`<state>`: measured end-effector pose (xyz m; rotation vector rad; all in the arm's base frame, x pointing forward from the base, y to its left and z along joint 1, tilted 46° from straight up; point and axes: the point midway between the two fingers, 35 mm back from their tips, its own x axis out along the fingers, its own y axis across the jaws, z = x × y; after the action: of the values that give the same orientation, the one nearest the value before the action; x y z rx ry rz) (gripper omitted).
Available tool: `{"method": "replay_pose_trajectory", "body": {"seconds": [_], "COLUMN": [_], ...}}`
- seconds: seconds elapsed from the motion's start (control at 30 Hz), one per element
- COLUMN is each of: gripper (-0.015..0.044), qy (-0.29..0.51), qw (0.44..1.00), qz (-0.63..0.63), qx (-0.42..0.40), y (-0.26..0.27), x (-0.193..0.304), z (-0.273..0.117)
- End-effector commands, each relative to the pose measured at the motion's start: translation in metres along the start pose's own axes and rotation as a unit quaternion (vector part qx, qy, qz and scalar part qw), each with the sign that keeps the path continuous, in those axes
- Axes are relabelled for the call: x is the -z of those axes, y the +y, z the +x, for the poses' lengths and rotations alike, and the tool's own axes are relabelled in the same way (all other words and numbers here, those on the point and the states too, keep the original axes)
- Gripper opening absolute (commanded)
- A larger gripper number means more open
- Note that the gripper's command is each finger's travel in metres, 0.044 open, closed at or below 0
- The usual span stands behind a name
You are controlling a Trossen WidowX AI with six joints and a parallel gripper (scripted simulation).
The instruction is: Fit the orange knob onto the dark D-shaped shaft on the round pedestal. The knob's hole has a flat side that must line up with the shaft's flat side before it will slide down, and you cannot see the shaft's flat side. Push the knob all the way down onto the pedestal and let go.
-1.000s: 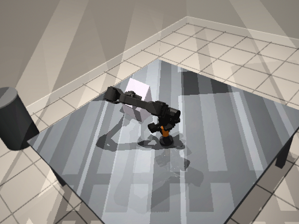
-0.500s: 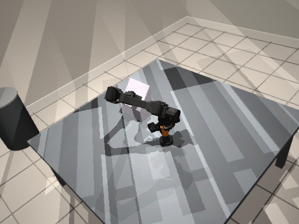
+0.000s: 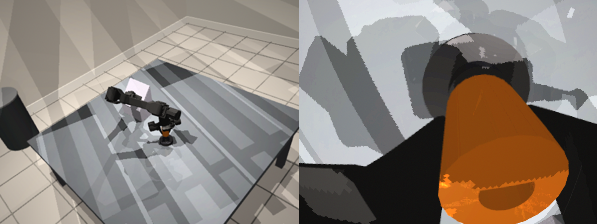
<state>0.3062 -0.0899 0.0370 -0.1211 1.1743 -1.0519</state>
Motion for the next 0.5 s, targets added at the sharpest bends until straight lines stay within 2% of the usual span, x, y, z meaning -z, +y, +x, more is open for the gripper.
{"method": "replay_pose_trajectory", "body": {"seconds": [0.0, 0.47], "gripper": [0.0, 0.0], "qy": [-0.001, -0.001], "qw": [1.0, 1.0], "qz": [0.008, 0.022], "qx": [-0.001, -0.001], "y": [0.0005, -0.0005], "x": [-0.0013, -0.0001], "z": [0.0012, -0.0032]}}
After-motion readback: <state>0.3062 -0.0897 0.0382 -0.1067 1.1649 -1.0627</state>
